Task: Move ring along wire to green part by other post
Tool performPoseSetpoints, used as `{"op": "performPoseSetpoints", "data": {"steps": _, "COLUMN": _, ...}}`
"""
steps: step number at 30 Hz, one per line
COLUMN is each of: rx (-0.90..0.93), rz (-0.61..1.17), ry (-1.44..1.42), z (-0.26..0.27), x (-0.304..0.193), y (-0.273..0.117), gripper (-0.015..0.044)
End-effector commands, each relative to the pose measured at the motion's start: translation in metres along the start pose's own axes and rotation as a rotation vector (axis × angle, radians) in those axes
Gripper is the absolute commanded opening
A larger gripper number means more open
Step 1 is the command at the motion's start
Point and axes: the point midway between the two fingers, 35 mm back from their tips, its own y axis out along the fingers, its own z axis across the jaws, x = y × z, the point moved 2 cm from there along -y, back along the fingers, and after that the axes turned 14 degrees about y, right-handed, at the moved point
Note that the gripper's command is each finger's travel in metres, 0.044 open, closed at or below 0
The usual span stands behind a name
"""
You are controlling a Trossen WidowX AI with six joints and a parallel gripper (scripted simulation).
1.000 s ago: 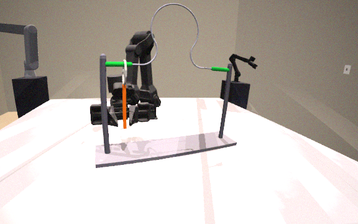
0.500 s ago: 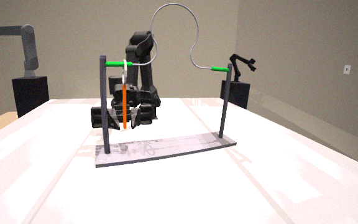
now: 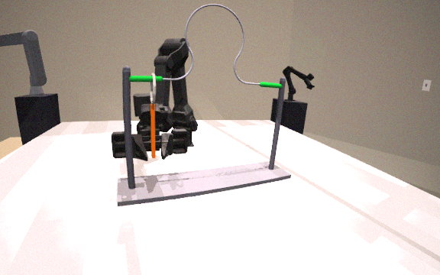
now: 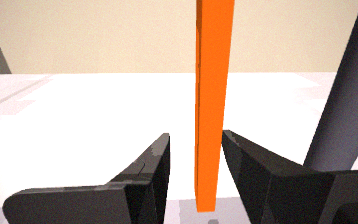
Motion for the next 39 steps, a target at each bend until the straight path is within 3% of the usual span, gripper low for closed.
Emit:
{"op": "performPoseSetpoints", "data": {"steps": 1, "rx": -0.004, "rz": 0.002, "ry": 0.009, "z": -0.0009, "x": -0.0014, "y": 0.0004, "gripper": 0.016}}
{"op": "performPoseSetpoints", "data": {"steps": 13, "rx": -0.004, "rz": 0.002, "ry": 0.009, "z": -0.0009, "x": -0.0014, "y": 0.0004, "gripper": 0.016}}
{"op": "performPoseSetpoints", "data": {"steps": 25, "rx": 0.0, "rz": 0.0, "ry": 0.001, "z": -0.0001, "x": -0.0003, "y": 0.0001, "gripper": -0.015}}
{"op": "performPoseSetpoints", "data": {"steps": 39, "rx": 0.002, "rz": 0.001, "ry": 0.003, "z": 0.0017, "x": 0.0077, "y": -0.0003, "gripper": -0.015}}
